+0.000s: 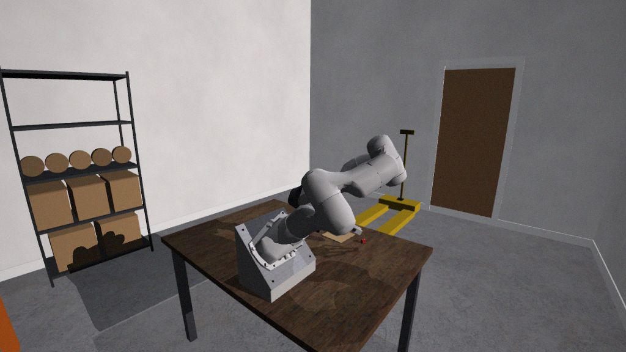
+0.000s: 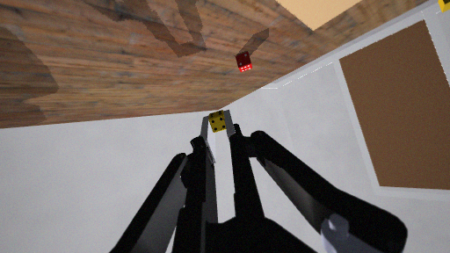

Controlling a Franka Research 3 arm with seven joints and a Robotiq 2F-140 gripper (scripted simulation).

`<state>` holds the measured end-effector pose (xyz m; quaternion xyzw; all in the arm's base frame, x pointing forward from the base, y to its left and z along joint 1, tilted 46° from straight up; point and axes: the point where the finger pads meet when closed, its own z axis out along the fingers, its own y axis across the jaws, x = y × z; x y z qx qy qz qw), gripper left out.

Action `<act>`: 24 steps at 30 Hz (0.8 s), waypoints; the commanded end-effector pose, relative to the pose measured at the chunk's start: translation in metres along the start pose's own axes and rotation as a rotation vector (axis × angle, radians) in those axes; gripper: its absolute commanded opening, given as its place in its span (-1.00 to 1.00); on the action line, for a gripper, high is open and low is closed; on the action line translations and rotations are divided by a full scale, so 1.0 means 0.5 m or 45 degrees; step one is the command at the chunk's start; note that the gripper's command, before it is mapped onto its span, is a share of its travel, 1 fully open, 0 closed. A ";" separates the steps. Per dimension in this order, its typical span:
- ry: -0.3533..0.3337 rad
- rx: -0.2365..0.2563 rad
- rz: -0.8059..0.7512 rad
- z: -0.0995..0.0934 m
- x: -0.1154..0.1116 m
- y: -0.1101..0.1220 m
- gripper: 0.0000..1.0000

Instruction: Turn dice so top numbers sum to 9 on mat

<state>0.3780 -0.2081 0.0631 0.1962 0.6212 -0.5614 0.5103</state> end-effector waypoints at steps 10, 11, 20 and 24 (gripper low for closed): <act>-0.021 0.006 0.056 0.028 0.039 0.001 -0.81; -0.021 0.006 0.056 0.032 0.046 0.001 -0.81; -0.021 0.006 0.056 0.062 0.101 0.004 -0.81; -0.021 0.006 0.056 0.066 0.109 0.004 -0.81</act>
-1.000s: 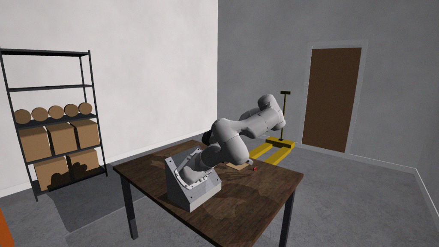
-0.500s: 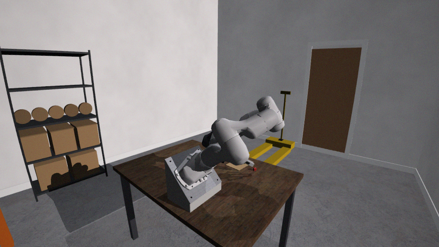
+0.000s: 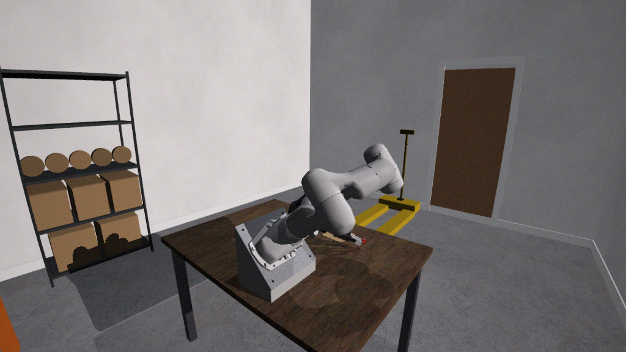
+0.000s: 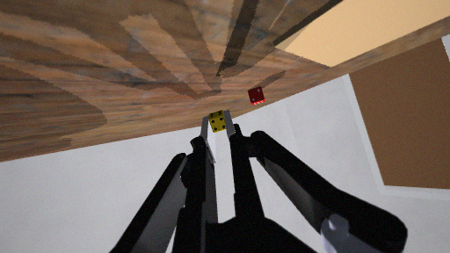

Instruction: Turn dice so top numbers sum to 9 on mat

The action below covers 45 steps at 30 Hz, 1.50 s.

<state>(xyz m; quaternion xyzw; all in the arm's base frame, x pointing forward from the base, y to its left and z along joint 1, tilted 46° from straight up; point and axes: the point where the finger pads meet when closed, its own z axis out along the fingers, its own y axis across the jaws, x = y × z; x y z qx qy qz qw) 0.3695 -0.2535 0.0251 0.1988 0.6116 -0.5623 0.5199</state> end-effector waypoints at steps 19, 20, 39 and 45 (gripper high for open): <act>0.004 -0.008 0.034 0.008 0.017 0.007 -0.81; 0.004 -0.008 0.034 0.008 0.017 0.007 -0.81; 0.004 -0.008 0.034 0.008 0.017 0.007 -0.81; 0.004 -0.008 0.034 0.008 0.017 0.007 -0.81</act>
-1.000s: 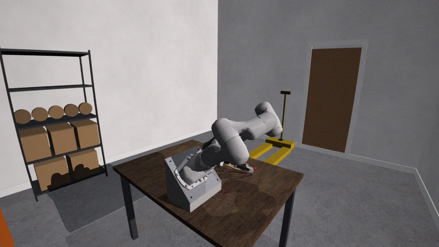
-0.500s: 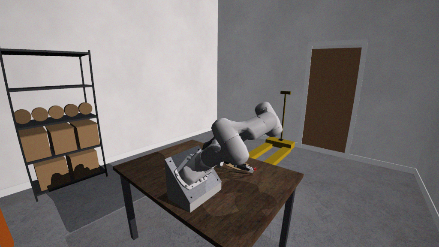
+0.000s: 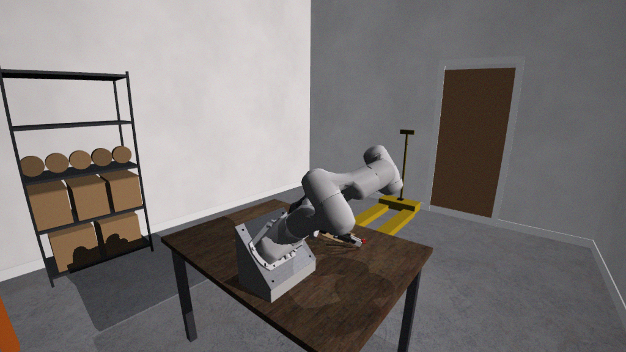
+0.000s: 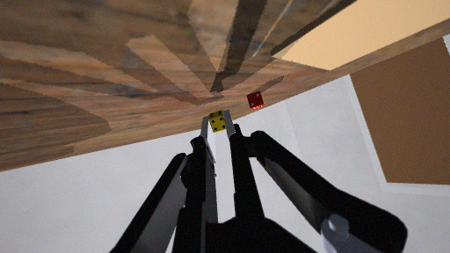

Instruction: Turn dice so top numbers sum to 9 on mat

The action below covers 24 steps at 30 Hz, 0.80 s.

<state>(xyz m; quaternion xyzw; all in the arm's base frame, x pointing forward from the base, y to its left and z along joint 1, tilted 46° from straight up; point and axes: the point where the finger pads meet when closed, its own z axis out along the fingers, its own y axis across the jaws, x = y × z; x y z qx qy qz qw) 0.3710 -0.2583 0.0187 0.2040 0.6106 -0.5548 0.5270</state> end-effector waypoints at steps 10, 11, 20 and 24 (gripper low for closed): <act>0.005 -0.001 0.006 0.003 0.008 0.001 -0.81; 0.005 -0.001 0.006 0.003 0.009 0.001 -0.81; 0.005 -0.001 0.006 0.009 0.020 0.001 -0.81; 0.005 -0.001 0.006 0.010 0.023 0.001 -0.81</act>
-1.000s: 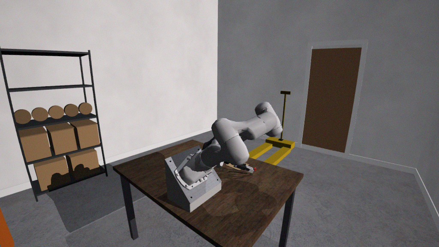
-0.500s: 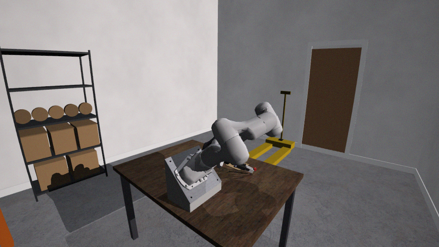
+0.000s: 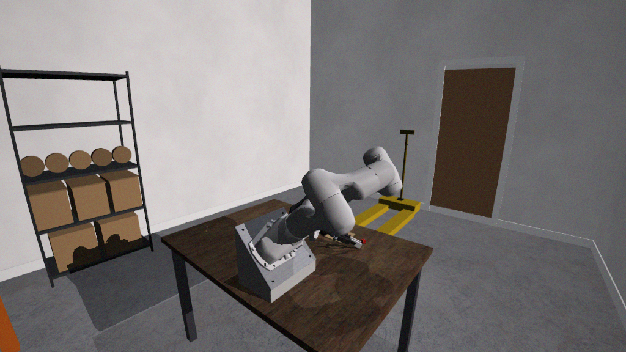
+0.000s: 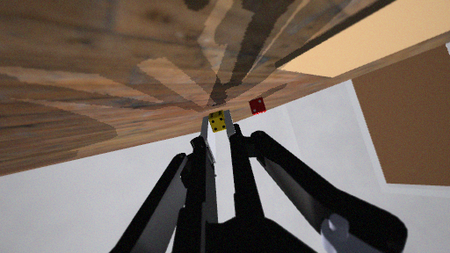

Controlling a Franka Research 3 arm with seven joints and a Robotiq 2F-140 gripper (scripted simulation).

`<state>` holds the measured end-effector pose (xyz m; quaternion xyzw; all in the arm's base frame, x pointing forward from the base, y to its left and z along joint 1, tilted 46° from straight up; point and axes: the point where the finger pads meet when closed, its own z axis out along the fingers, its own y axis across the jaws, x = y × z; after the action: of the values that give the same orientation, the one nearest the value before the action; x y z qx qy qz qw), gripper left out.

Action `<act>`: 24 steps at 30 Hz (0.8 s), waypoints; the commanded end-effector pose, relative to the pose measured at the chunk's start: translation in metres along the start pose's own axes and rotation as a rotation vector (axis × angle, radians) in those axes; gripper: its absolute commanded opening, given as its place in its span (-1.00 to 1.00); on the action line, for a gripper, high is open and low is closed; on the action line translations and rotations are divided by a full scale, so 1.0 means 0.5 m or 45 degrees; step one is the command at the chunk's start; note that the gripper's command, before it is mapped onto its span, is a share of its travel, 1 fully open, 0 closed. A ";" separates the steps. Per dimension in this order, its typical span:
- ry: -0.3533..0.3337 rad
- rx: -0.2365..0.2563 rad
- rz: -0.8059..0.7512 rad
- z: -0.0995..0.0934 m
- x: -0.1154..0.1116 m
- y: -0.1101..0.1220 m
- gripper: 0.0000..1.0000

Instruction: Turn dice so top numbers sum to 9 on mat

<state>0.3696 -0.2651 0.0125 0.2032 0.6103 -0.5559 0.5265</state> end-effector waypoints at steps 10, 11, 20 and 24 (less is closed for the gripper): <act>0.006 -0.002 0.009 0.005 0.014 0.002 -0.81; 0.006 -0.002 0.009 0.005 0.014 0.002 -0.81; 0.006 -0.002 0.009 0.005 0.014 0.002 -0.81; 0.006 -0.002 0.009 0.005 0.014 0.002 -0.81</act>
<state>0.3693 -0.2687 0.0087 0.2038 0.6104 -0.5549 0.5272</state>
